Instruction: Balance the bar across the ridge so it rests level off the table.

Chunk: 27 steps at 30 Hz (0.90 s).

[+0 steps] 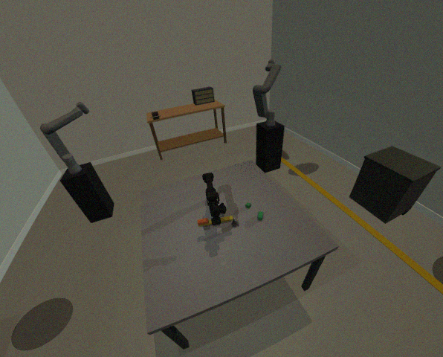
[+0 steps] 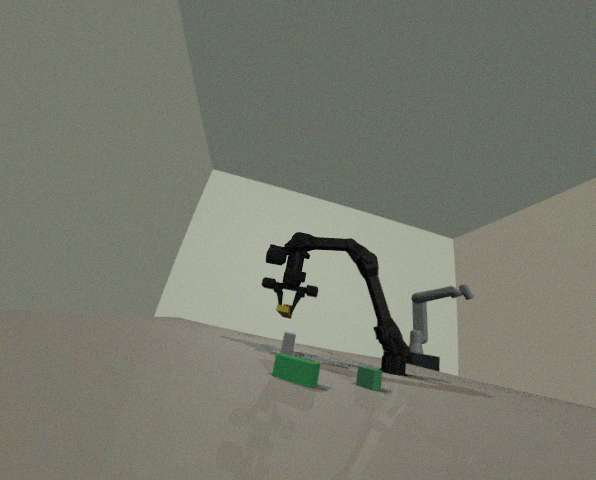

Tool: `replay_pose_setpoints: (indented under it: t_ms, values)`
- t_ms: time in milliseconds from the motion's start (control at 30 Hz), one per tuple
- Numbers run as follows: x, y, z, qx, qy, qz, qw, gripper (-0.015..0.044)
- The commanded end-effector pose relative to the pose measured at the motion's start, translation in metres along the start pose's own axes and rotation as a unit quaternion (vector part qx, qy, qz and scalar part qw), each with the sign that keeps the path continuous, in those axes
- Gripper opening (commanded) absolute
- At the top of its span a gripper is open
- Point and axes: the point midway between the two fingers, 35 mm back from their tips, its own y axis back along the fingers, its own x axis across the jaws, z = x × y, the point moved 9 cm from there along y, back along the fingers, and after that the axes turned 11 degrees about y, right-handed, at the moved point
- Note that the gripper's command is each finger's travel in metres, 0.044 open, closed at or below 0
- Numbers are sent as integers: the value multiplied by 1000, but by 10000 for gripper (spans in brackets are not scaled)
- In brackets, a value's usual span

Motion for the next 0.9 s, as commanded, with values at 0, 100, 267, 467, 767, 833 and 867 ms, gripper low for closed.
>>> replay_pose_setpoints:
  t_ms: [0,100,267,467,767,833,867]
  values:
    - [-4,2,14,3,2,-3,1000,0]
    - [-6,3,25,2,4,-3,1000,0]
    - [-8,3,44,1,8,-3,1000,0]
    - [-10,3,67,0,13,-3,1000,0]
    - [-10,3,102,-1,20,-3,1000,0]
    - [-9,3,110,-1,21,-3,1000,0]
    - [-9,3,114,-2,22,-3,1000,0]
